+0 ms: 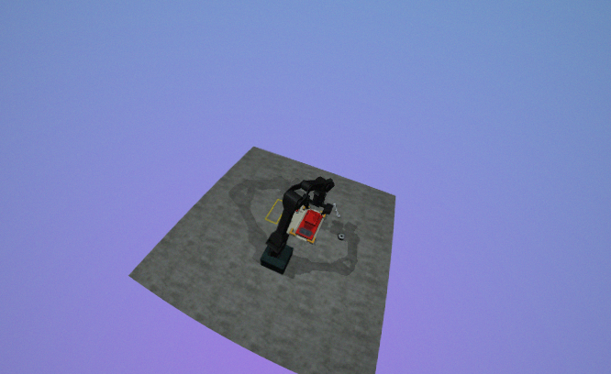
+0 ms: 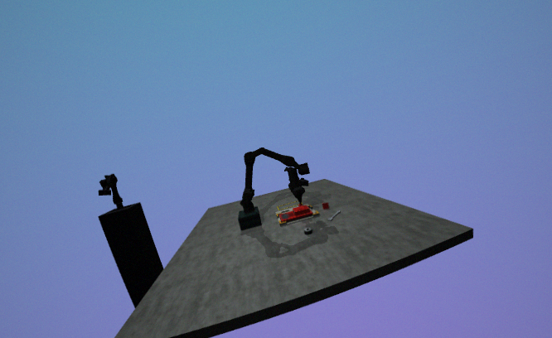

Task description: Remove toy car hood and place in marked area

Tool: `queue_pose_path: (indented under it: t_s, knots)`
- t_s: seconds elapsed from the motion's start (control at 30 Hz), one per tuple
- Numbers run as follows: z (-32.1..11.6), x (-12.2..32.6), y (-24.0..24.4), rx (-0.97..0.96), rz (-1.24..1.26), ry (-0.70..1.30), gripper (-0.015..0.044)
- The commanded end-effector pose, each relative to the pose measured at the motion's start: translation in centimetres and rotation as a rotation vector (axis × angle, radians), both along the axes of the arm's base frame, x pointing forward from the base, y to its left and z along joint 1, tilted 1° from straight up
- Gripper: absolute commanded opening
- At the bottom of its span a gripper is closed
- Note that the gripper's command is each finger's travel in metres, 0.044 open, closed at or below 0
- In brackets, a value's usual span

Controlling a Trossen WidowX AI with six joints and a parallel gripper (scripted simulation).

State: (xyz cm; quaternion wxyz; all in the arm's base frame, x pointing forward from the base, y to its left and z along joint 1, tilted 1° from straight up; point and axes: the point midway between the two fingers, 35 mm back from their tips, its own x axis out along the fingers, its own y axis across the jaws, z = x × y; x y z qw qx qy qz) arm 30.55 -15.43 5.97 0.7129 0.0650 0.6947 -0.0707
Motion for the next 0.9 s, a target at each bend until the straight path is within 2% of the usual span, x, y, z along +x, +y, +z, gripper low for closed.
queue_pose_path:
  t_s: [0.0, 0.87]
  knots:
    - [0.0, 0.4, 0.4, -0.013, -0.007, 0.022, 0.0440]
    - [-1.8, 0.5, 0.2, -0.013, -0.007, 0.022, 0.0440]
